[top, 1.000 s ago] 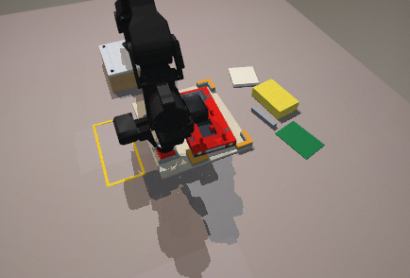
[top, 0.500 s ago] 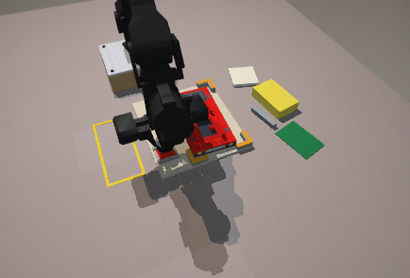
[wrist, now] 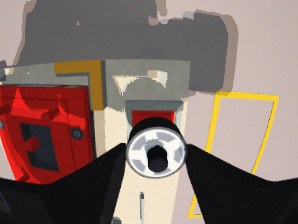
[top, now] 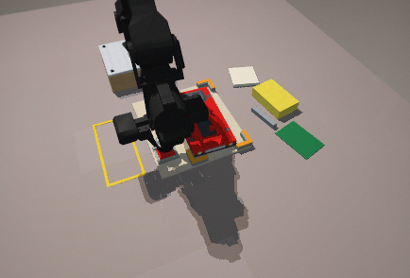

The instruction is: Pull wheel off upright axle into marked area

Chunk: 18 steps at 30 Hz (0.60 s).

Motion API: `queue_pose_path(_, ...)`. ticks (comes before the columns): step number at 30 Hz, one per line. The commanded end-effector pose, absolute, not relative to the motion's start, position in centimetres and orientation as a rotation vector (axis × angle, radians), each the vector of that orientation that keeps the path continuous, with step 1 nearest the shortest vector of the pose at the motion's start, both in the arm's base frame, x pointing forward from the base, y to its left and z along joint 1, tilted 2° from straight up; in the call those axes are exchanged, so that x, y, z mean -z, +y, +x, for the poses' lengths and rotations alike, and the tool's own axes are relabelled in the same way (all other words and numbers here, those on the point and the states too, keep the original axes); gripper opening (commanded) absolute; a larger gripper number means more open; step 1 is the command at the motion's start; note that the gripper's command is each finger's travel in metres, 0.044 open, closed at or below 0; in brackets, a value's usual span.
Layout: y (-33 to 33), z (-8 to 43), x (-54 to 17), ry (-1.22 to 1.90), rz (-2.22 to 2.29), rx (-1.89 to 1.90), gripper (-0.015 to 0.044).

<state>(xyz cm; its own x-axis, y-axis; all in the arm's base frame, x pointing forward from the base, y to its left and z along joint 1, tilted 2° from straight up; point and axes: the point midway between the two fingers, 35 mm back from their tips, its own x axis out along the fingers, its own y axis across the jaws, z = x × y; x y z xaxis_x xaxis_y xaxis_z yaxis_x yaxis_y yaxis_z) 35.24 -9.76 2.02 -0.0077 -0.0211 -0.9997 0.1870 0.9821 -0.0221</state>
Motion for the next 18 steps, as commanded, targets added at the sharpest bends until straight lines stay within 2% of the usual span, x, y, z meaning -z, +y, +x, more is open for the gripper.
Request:
queue_pose_path(1, -9.74, 35.19, -2.77, 1.566, 0.13, 0.165, 0.0)
queue_pose_path(18, -9.73, 35.2, -3.34, 1.565, 0.129, 0.164, 0.0)
